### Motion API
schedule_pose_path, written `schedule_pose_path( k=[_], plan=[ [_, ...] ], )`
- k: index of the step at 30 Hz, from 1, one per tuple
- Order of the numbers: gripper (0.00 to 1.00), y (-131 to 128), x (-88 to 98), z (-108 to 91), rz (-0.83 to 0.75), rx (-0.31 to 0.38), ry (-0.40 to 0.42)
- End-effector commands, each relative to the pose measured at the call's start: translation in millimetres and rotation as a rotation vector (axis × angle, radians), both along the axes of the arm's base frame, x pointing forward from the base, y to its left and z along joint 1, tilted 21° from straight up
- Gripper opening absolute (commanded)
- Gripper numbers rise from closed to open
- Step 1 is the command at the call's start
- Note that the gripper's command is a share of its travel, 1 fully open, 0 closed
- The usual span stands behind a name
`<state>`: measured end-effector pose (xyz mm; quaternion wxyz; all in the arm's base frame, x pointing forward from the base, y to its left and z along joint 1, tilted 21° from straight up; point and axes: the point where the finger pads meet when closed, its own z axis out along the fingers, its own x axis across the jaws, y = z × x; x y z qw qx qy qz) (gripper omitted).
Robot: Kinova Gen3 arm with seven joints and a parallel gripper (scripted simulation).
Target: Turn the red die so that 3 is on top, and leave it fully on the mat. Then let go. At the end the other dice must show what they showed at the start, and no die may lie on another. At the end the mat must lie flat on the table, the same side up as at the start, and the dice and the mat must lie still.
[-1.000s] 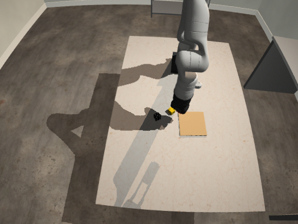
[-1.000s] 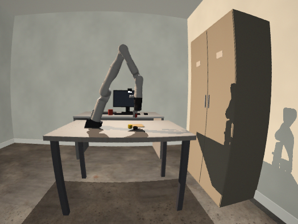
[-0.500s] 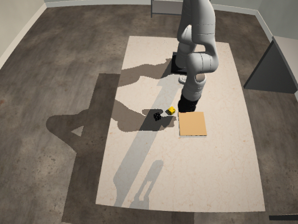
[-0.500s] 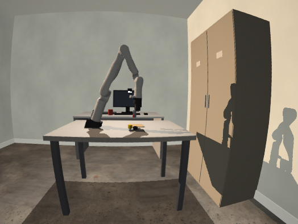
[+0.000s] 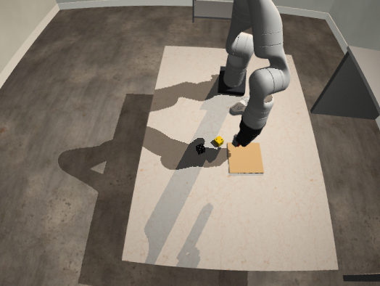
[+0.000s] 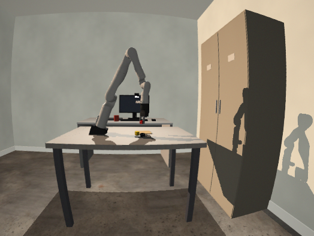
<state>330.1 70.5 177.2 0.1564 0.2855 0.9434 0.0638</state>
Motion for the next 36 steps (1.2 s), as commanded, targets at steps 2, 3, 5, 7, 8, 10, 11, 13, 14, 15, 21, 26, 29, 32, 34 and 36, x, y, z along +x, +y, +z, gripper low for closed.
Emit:
schedule_pose_path(
  k=[2,3,5,7,8,10,11,13,14,15,21,26,29,32,34,36],
  plan=[
    [0.57,8,0.2,0.1,0.14,-0.045,-0.006],
    [0.57,10,0.5,0.2,0.182,-0.059,-0.008],
    [0.57,13,1.3,0.6,0.262,-0.087,-0.013],
    [0.57,16,2.1,0.9,0.338,-0.113,-0.018],
    [0.57,16,2.1,0.9,0.338,-0.113,-0.018],
    [0.57,18,2.5,1.1,0.374,-0.126,-0.02],
    [0.57,19,2.8,1.3,0.409,-0.138,-0.022],
    [0.57,22,3.5,1.6,0.475,-0.161,-0.026],
    [0.57,24,3.8,1.8,0.506,-0.172,-0.028],
    [0.57,25,4.1,2.0,0.535,-0.182,-0.03],
    [0.57,33,5.5,3.0,0.684,-0.235,-0.041],
    [0.57,36,6.0,3.3,0.739,-0.254,-0.045],
    [0.57,38,6.3,3.6,0.783,-0.269,-0.048],
    [0.57,40,6.6,3.9,0.814,-0.281,-0.05],
    [0.57,41,6.7,4.0,0.829,-0.286,-0.052],
    [0.57,42,6.8,4.1,0.84,-0.29,-0.052]
  ],
)
